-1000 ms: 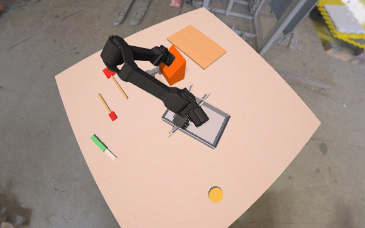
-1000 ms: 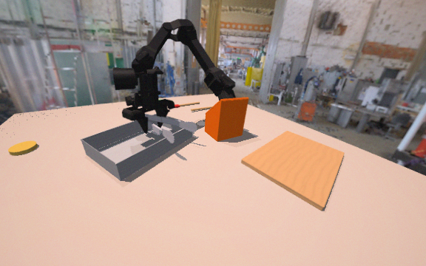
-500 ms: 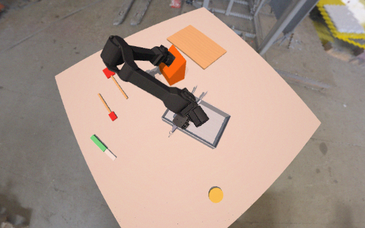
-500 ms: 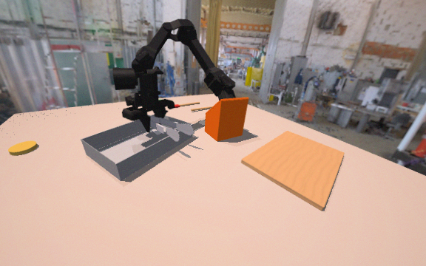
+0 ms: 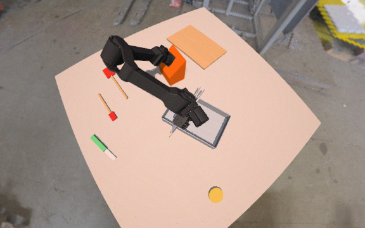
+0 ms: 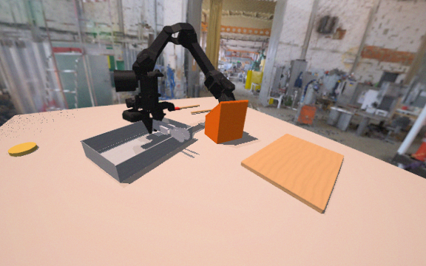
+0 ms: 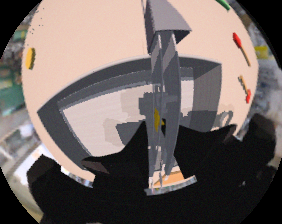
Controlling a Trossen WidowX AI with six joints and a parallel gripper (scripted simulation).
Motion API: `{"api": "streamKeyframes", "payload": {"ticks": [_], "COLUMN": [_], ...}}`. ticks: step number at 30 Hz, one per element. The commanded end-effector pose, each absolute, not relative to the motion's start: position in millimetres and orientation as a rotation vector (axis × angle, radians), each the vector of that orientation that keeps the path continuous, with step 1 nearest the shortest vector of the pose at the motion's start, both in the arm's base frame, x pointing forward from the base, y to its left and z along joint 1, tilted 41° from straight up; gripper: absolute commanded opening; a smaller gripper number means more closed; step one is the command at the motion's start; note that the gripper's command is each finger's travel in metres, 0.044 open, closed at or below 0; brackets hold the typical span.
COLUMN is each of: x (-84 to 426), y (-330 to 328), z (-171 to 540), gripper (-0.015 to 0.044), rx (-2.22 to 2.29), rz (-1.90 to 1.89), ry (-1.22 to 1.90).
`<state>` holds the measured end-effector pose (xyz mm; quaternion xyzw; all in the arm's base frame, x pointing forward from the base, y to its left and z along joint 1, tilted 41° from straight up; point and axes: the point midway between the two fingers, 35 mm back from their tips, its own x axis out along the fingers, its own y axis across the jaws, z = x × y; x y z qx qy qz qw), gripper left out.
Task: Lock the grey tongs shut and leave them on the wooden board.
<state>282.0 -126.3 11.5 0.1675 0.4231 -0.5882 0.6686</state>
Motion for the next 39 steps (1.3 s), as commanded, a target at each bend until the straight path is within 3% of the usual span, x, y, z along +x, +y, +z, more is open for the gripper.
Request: {"api": "streamKeyframes", "payload": {"ticks": [1, 10, 17, 26, 39], "x": [282, 282, 283, 288, 289], "y": [-126, -126, -124, -62, -58], "z": [12, 12, 13, 85, 82], "gripper": [0.0075, 0.0015, -0.015, -0.015, -0.015], "rx": [0.379, 0.379, 0.38, 0.376, 0.364], "rz": [-1.328, -1.328, -1.327, -1.326, -1.321], "ry": [0.953, 0.953, 0.953, 0.955, 0.965]}}
